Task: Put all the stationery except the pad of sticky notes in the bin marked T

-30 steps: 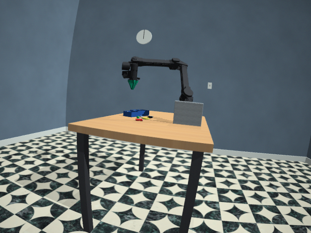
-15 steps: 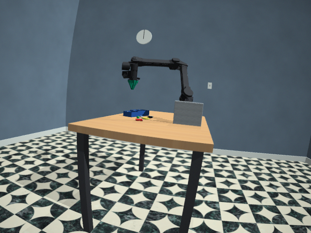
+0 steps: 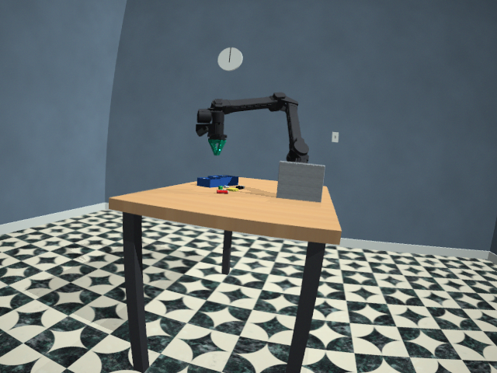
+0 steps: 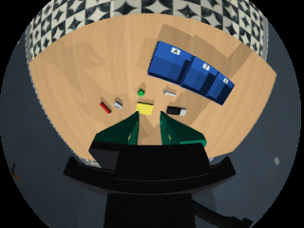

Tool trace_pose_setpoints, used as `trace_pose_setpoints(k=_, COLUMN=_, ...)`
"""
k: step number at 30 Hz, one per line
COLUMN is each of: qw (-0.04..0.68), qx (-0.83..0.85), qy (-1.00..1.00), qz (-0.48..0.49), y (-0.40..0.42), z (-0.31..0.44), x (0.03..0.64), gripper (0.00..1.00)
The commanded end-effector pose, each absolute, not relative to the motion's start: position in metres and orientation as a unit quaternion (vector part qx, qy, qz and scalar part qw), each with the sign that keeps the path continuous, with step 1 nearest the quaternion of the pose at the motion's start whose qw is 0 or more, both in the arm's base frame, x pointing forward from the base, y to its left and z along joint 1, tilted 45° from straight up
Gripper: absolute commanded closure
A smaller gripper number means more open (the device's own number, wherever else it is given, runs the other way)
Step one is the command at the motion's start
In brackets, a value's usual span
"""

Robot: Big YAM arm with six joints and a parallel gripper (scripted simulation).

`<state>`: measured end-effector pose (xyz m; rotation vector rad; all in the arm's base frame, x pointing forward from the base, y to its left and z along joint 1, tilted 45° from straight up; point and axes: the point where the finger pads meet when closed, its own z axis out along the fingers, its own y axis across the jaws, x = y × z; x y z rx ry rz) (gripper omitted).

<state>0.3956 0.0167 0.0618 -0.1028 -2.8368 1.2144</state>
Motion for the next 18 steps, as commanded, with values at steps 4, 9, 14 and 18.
trace_pose_setpoints(k=4, qw=0.044, qx=0.057, qy=-0.919, qz=0.387, y=0.037, z=0.039, x=0.384, gripper=0.7)
trace_pose_setpoints(k=9, qw=0.08, qx=0.132, qy=-0.91, qz=0.385, y=0.037, z=-0.007, x=0.359, gripper=0.7)
trace_pose_setpoints(k=14, qw=0.106, qx=0.184, qy=-0.901, qz=0.378, y=0.037, z=-0.042, x=0.336, gripper=0.7)
trace_pose_setpoints(k=18, qw=0.131, qx=0.235, qy=-0.888, qz=0.373, y=0.04, z=-0.071, x=0.317, gripper=0.7)
